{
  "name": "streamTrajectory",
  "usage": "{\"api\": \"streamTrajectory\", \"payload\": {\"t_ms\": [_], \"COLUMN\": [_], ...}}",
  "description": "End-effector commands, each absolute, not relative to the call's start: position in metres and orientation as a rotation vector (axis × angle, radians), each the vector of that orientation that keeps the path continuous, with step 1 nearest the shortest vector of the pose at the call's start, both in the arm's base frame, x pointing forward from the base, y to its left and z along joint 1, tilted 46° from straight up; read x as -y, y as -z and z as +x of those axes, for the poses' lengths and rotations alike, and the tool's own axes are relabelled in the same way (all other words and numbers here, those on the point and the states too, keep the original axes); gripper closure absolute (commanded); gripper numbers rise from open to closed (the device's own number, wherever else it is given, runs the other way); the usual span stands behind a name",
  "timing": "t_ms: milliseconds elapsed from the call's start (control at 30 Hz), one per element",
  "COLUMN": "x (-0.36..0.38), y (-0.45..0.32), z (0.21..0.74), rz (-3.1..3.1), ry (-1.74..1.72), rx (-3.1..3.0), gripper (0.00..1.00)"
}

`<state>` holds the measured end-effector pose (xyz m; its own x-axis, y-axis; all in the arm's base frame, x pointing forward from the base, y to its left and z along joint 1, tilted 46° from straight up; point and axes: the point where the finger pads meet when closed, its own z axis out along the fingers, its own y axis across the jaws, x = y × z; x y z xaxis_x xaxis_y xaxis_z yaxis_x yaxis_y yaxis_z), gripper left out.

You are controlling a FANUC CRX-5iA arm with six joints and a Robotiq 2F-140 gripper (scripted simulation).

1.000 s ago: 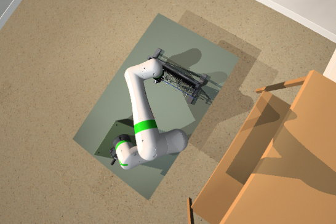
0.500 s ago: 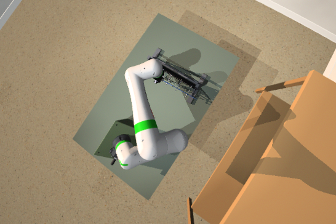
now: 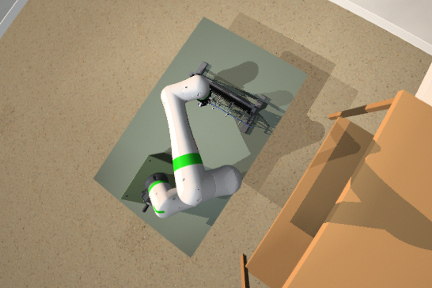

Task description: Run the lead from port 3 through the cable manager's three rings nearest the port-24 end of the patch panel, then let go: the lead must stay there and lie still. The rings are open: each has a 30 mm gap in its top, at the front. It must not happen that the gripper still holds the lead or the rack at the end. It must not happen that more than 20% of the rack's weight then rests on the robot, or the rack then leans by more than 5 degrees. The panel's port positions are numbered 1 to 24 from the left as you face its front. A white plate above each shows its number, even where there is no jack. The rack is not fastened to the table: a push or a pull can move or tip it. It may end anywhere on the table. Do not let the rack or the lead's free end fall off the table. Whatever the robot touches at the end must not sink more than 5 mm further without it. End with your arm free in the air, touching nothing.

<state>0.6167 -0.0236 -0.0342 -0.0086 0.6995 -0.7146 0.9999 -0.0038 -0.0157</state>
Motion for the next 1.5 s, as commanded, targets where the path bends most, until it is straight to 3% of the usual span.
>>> {"api": "streamTrajectory", "payload": {"t_ms": [0, 1467], "x": [0.023, 0.023], "y": [0.034, 0.035], "z": [0.618, 0.653], "rz": [1.755, 1.755], "ry": [0.753, 0.753], "rx": [-1.761, -1.761], "gripper": [1.0, 1.0]}}
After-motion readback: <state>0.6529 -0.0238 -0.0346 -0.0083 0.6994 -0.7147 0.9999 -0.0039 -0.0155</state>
